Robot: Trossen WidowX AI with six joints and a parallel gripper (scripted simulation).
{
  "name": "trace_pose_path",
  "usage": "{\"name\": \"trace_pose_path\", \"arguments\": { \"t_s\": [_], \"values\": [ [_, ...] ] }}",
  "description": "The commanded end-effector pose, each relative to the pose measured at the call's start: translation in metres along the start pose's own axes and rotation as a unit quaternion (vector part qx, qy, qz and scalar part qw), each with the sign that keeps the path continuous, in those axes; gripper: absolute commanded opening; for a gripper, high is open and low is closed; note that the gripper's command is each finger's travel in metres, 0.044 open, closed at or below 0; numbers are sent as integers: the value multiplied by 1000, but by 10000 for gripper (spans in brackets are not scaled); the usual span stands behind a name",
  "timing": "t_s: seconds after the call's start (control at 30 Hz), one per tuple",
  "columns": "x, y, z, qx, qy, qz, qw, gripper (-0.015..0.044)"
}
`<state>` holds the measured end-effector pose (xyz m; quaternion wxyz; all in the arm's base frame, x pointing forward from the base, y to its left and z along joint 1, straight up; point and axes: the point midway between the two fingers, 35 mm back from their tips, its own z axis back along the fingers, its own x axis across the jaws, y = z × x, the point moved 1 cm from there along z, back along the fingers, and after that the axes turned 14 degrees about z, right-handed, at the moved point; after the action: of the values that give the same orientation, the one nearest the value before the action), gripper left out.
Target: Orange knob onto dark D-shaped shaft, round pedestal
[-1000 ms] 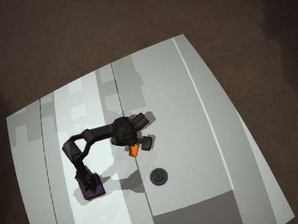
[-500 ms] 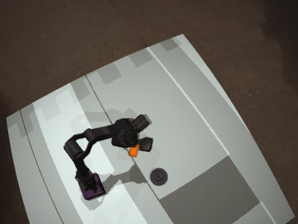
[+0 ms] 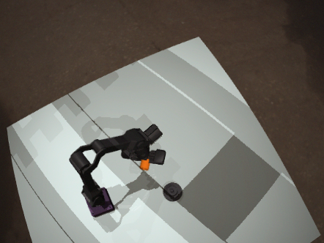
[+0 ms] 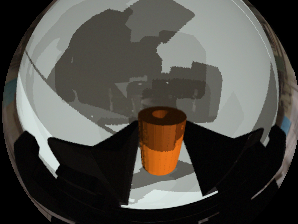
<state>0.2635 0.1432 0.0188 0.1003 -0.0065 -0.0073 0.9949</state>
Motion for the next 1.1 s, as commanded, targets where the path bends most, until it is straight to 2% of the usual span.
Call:
{"name": "trace_pose_path", "arguments": {
  "t_s": [0.0,0.2,1.07],
  "values": [
    [0,0,-1,1,1,3,1000,180],
    [0,2,1,-14,4,1,1000,180],
    [6,28,13,-214,53,0,975,180]
  ]
}}
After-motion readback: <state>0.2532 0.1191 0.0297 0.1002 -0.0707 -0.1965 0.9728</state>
